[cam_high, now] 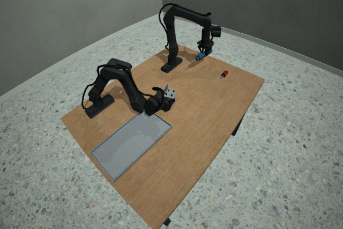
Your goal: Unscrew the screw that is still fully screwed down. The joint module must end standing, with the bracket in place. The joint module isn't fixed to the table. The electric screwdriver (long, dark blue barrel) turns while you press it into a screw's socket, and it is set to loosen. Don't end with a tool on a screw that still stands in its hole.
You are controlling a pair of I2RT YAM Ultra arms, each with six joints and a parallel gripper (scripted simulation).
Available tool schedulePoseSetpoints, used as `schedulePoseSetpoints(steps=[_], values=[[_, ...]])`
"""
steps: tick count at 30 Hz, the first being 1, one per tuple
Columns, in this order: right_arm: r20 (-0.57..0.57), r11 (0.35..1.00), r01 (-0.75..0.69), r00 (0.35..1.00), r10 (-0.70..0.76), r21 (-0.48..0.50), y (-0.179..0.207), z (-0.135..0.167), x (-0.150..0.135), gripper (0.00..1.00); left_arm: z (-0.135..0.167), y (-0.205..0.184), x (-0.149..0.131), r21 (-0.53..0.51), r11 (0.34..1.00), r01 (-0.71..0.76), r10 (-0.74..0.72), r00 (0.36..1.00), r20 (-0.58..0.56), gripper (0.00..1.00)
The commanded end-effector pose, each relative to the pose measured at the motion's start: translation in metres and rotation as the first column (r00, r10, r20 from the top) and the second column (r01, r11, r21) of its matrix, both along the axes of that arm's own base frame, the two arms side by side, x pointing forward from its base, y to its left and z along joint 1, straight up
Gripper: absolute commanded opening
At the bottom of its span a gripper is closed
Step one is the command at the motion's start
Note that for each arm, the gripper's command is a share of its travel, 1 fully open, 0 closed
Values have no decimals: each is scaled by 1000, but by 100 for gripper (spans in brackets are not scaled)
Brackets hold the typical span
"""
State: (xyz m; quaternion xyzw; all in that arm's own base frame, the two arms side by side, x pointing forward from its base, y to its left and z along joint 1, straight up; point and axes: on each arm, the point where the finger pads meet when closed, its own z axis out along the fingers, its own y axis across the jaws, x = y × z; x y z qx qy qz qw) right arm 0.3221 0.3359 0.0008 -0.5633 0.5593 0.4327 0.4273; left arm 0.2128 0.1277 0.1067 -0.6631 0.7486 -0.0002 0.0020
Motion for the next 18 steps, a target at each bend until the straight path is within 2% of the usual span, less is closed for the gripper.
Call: schedulePoseSetpoints(steps=[1,18], values=[[24,1000,8,1000,-8,19,-3,15,6,59,16,6,8,41,999,-6,3,999,55,42],[24,1000,8,1000,-8,19,-3,15,6,59,15,7,9,42,999,-7,5,998,58,42]])
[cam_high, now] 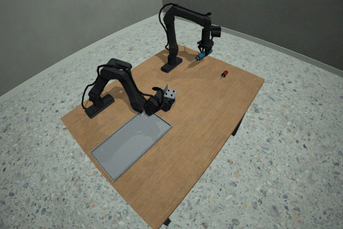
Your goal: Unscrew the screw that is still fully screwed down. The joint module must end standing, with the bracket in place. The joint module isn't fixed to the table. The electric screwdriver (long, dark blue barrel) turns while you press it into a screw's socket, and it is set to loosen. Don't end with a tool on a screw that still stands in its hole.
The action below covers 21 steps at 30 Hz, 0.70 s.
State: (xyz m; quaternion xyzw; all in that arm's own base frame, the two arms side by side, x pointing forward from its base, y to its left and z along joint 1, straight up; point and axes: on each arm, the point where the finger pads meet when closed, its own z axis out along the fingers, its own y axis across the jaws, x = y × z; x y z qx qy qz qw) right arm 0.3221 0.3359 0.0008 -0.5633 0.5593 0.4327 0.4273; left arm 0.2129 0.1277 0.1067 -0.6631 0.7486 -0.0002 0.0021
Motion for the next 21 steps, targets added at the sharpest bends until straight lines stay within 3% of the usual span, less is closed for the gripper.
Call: schedulePoseSetpoints(steps=[1,21], values=[[24,1000,8,1000,-8,19,-3,15,6,59,15,7,9,42,999,-7,5,998,58,42],[24,1000,8,1000,-8,19,-3,15,6,59,9,5,6,30,1000,-9,7,999,39,42]])
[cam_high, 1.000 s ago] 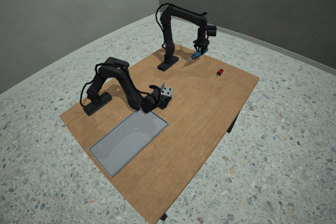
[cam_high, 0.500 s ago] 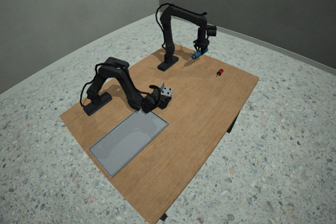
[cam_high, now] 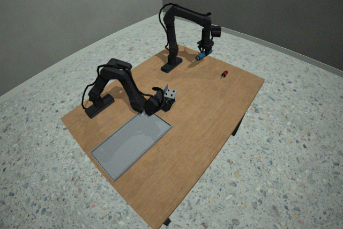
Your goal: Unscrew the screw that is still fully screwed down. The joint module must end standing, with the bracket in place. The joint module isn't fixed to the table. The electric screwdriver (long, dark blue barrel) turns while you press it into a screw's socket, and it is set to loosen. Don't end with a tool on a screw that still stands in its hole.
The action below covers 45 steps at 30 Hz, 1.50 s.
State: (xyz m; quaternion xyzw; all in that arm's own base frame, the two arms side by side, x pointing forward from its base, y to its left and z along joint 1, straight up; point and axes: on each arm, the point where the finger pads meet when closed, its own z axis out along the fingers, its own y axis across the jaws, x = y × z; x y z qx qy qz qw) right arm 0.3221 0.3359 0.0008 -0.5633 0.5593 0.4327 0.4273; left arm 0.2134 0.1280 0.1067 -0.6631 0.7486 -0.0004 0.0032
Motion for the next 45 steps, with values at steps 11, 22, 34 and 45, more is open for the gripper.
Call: schedulePoseSetpoints(steps=[11,22,34,45], values=[[24,1000,8,1000,-8,19,-3,15,6,59,8,5,5,26,1000,-9,8,999,33,42],[24,1000,8,1000,-8,19,-3,15,6,59,3,2,2,8,1000,-3,3,1000,11,42],[24,1000,8,1000,-8,19,-3,15,6,59,-2,3,0,3,1000,-11,11,1000,-4,42],[24,1000,8,1000,-8,19,-3,15,6,59,1,-4,3,20,999,34,-35,999,26,42]])
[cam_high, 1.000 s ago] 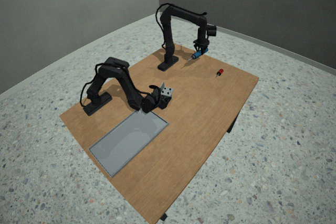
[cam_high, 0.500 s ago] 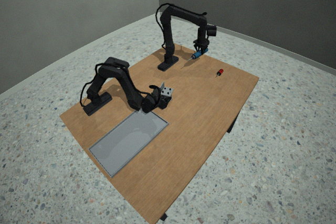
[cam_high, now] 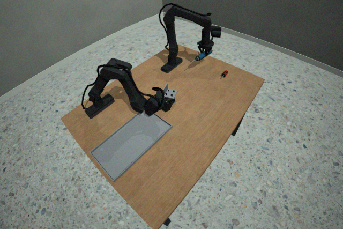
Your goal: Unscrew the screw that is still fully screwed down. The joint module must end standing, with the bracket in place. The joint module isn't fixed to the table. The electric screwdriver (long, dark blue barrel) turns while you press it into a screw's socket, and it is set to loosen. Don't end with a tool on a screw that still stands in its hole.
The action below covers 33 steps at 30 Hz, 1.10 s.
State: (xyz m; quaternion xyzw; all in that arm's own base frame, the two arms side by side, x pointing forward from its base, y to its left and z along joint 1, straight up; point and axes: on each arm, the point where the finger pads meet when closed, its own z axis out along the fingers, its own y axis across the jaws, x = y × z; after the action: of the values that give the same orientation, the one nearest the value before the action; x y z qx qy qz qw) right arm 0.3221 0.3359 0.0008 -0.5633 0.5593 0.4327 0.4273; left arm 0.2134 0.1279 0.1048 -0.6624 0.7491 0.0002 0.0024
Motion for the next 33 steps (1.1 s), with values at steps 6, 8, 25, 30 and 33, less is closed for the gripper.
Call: schedulePoseSetpoints(steps=[6,8,25,30,33], values=[[24,1000,8,1000,-8,19,-3,15,6,59,11,-17,21,69,986,150,-157,982,107,42],[24,1000,8,1000,-8,19,-3,15,6,59,8,-23,22,79,979,189,-197,974,114,42],[24,1000,8,1000,-8,19,-3,15,6,59,19,-56,48,190,899,395,-431,875,222,42],[24,1000,8,1000,-8,19,-3,15,6,59,36,-62,64,248,868,430,-488,829,273,42],[24,1000,8,1000,-8,19,-3,15,6,59,36,-58,63,248,875,416,-476,836,273,42]])
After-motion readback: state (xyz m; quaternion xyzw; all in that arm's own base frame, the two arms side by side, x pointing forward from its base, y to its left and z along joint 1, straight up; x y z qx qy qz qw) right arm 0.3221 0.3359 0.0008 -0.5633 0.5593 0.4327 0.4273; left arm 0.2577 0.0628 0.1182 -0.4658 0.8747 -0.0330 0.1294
